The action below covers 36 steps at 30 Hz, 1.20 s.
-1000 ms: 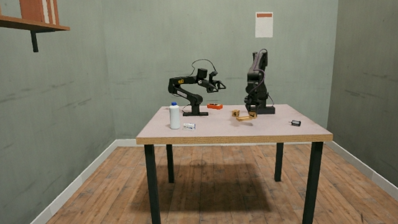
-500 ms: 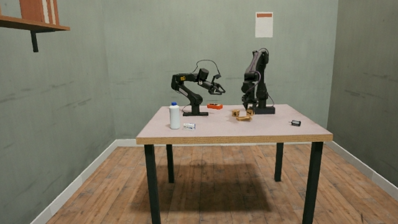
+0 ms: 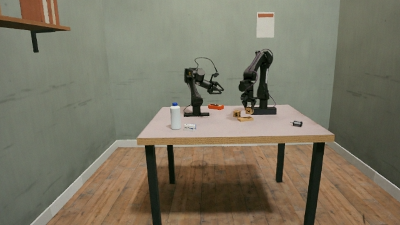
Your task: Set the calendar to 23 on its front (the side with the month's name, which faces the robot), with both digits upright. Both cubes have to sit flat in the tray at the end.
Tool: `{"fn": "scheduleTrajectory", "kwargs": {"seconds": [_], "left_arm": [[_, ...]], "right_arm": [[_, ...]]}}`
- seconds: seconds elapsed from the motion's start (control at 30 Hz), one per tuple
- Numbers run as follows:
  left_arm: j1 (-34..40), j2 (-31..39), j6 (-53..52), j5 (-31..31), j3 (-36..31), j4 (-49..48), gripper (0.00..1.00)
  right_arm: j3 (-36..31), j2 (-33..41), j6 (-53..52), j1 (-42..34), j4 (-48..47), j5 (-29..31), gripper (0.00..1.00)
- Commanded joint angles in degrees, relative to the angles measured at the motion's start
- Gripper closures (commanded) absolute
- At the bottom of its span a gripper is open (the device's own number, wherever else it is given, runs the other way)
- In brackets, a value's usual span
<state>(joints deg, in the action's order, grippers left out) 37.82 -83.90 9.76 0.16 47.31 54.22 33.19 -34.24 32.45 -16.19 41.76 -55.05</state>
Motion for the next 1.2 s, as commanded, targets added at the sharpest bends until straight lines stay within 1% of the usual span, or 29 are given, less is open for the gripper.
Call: {"fn": "scheduleTrajectory", "kwargs": {"seconds": [0.0, 0.07, 0.13, 0.37, 0.57, 0.63, 0.7, 0.8, 0.93, 1.17], "left_arm": [[1.27, 2.50, 0.94, 1.06, -0.94, -0.34, 0.60], [1.27, 2.50, 0.94, 1.06, -0.94, -0.34, 0.60], [1.37, 2.49, -1.93, 1.13, -0.89, -0.31, 0.60], [1.43, 2.37, -21.18, 1.34, -0.80, -0.29, 0.60], [1.16, 2.45, -34.25, 0.70, -0.87, -0.27, 0.60], [1.16, 2.45, -34.25, 0.70, -0.87, -0.27, 0.60], [0.85, 2.47, -38.62, 0.33, -0.89, -0.24, 0.60], [0.66, 2.49, -41.27, 0.12, -0.85, -0.23, 0.60], [0.41, 2.52, -40.88, -0.16, -0.86, -0.27, 0.60], [0.38, 1.26, -41.37, -0.19, -2.17, -4.43, 0.60]], "right_arm": [[2.60, -3.02, 5.92, 3.69, 3.82, -6.17, 0.00], [2.60, -3.02, 5.92, 3.69, 3.82, -6.17, 0.00], [3.17, -4.23, 7.96, 4.08, 5.24, -6.84, 0.00], [3.54, -4.85, 9.19, 4.21, 6.22, -7.05, 0.00], [3.61, -4.94, 9.44, 4.26, 6.42, -7.10, 0.00], [3.61, -4.94, 9.44, 4.26, 6.42, -7.10, 0.00], [3.62, -4.97, 9.50, 4.28, 6.47, -7.12, 0.00], [3.63, -4.98, 9.52, 4.29, 6.50, -7.12, 0.00], [3.63, -4.98, 9.54, 4.29, 6.51, -7.13, 0.00], [3.64, -4.99, 9.55, 4.30, 6.52, -7.13, 0.00]]}}
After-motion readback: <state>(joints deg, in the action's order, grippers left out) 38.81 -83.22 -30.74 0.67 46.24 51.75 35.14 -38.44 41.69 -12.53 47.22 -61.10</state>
